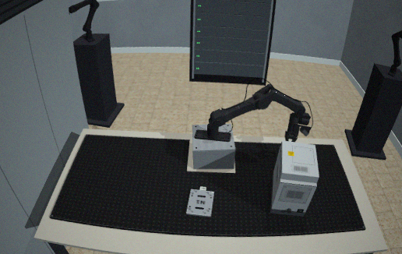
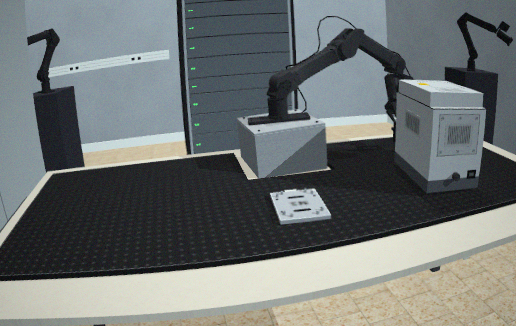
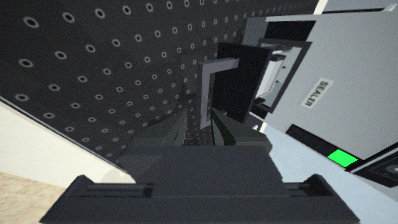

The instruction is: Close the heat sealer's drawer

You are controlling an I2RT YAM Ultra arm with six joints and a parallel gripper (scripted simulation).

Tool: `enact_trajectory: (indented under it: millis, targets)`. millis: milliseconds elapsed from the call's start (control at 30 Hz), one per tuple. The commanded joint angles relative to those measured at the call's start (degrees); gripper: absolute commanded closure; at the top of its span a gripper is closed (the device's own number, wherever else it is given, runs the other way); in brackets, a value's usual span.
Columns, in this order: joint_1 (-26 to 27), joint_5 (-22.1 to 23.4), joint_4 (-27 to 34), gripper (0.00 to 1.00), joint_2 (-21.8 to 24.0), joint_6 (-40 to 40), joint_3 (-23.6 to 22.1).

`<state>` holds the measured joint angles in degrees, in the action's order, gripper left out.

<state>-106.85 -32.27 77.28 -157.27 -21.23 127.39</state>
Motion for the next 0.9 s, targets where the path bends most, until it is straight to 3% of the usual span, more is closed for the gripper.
enact_trajectory:
  millis: [0, 867]
  targets:
    - [0.5, -1.2, -2.0, 0.7, 2.6, 0.2, -0.7]
    - [1.6, -1.5, -5.5, 0.7, 2.7, 1.3, -3.9]
